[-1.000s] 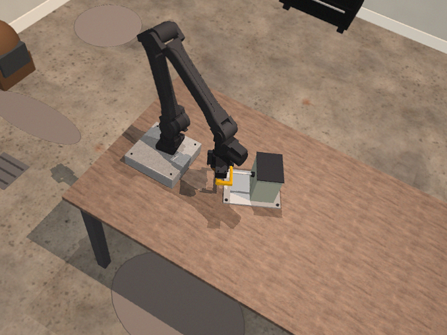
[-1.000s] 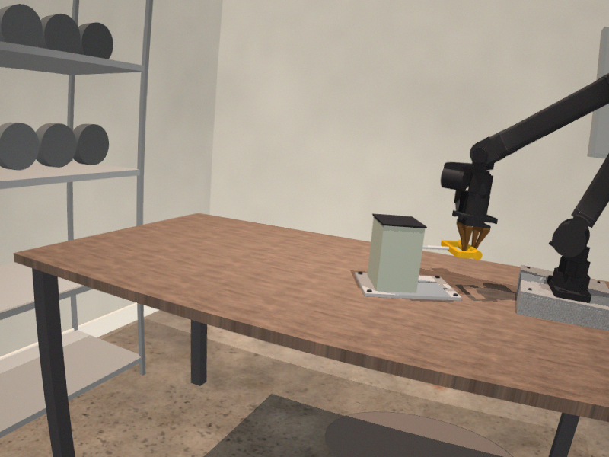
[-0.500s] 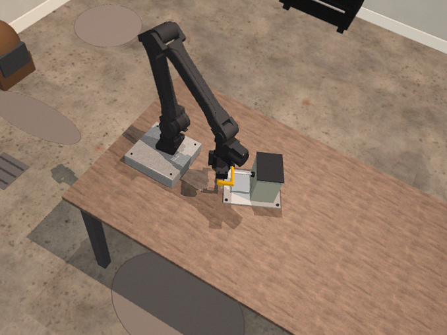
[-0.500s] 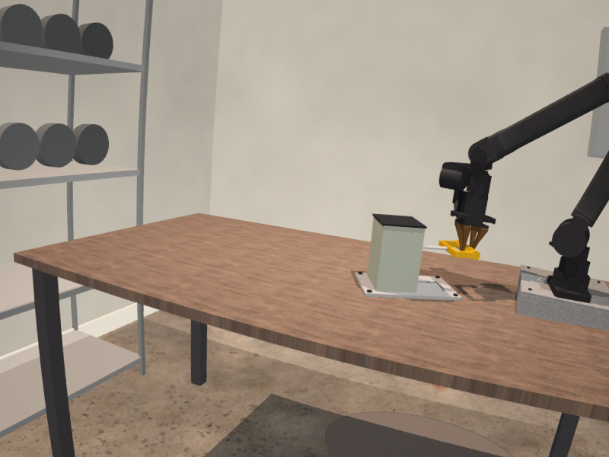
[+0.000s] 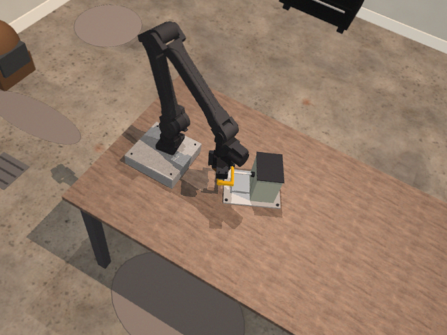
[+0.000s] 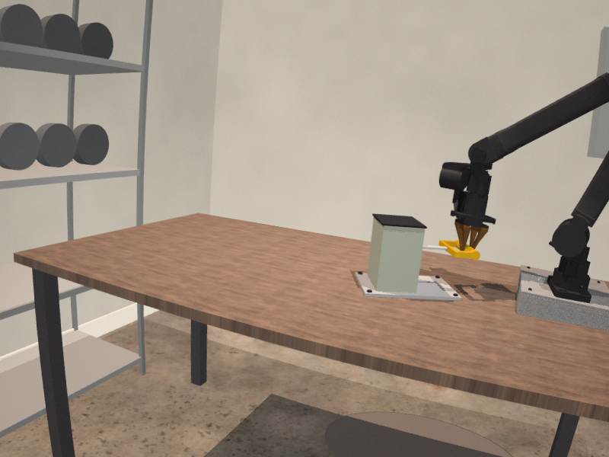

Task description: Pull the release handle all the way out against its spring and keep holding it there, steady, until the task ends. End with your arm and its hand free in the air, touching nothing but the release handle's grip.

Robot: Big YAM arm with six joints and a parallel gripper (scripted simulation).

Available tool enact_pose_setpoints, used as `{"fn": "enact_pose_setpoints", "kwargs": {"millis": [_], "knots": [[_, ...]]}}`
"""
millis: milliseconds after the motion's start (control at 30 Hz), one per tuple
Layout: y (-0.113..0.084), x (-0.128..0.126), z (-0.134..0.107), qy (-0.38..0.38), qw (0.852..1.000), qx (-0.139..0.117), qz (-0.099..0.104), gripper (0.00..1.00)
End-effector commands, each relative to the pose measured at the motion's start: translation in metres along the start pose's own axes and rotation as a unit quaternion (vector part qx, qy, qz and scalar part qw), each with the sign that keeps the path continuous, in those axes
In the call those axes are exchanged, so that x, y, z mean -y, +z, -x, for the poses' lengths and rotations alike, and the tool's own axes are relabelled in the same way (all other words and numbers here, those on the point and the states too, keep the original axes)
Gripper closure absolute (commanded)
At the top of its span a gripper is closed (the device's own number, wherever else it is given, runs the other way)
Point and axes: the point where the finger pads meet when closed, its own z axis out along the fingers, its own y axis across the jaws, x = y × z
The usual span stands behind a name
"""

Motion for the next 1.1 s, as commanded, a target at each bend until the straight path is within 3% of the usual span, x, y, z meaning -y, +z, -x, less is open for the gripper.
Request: {"fn": "enact_pose_setpoints", "kwargs": {"millis": [0, 433, 667, 1067], "knots": [[-0.019, 0.011, 0.015, 0.013, 1.0, 0.02, -0.016, 1.0], [-0.02, 0.015, 0.015, 0.013, 1.0, 0.02, -0.016, 1.0], [-0.021, 0.037, 0.013, 0.016, 0.999, 0.024, -0.037, 1.0], [-0.021, 0.055, 0.009, 0.018, 0.998, 0.023, -0.054, 1.0]]}}
